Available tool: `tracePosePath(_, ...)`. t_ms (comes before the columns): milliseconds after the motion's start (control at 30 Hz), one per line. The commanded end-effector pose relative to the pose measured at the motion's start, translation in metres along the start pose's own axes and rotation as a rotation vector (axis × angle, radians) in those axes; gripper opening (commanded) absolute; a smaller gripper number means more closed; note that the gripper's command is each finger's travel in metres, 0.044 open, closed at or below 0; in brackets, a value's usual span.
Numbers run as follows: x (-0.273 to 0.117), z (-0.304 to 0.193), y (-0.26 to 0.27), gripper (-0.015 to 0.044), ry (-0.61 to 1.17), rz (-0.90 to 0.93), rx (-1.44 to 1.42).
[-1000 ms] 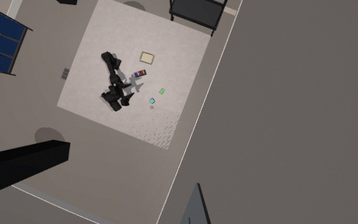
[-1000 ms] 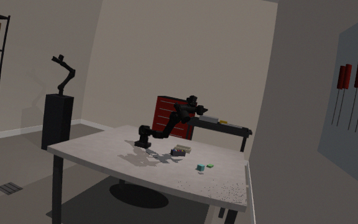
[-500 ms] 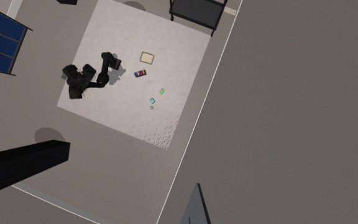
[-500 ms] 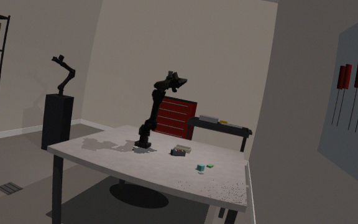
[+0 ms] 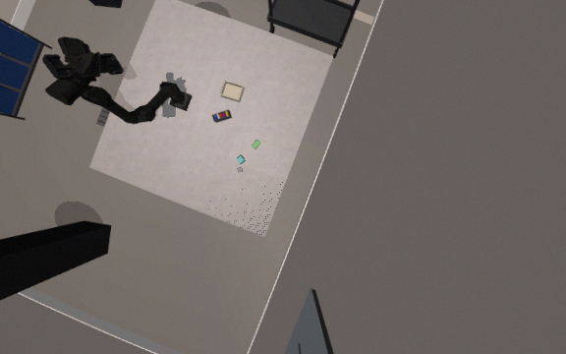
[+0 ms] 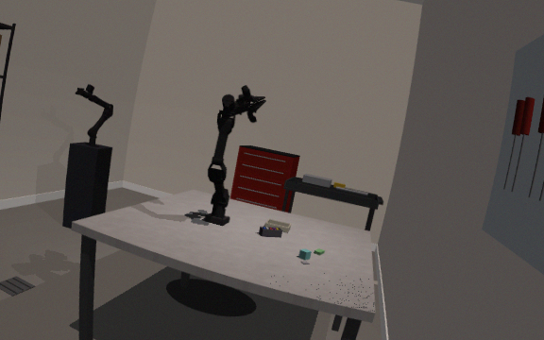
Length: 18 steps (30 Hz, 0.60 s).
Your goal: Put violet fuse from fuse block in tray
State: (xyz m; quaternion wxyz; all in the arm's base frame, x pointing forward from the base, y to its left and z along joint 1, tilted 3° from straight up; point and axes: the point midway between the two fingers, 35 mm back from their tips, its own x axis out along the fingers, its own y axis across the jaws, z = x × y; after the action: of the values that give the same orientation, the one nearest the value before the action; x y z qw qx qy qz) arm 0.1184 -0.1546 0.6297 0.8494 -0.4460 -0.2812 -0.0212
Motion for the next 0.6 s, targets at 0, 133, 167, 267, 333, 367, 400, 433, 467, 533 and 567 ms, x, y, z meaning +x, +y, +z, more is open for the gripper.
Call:
tracePosePath(0, 0.007, 0.05, 0.025, 0.0069, -0.035, 0.028, -0.138)
tracePosePath(133, 0.016, 0.09, 0.053, 0.0069, -0.044, 0.057, -0.315)
tracePosePath(167, 0.019, 0.1, 0.063, 0.0069, -0.046, 0.068, -0.366)
tracePosePath(267, 0.032, 0.126, 0.098, 0.0069, -0.05, 0.115, -0.521)
tracePosePath(333, 0.043, 0.138, 0.124, 0.0069, -0.05, 0.157, -0.619)
tracePosePath(367, 0.048, 0.142, 0.138, 0.0069, -0.049, 0.18, -0.666)
tracePosePath(400, 0.054, 0.145, 0.152, 0.0069, -0.048, 0.206, -0.711)
tracePosePath(433, 0.06, 0.146, 0.166, 0.0069, -0.047, 0.234, -0.755)
tracePosePath(467, 0.065, 0.145, 0.179, 0.0069, -0.035, 0.26, -0.795)
tracePosePath(533, 0.074, 0.14, 0.203, 0.0069, -0.01, 0.317, -0.87)
tracePosePath(567, 0.079, 0.135, 0.215, 0.0069, 0.003, 0.347, -0.905)
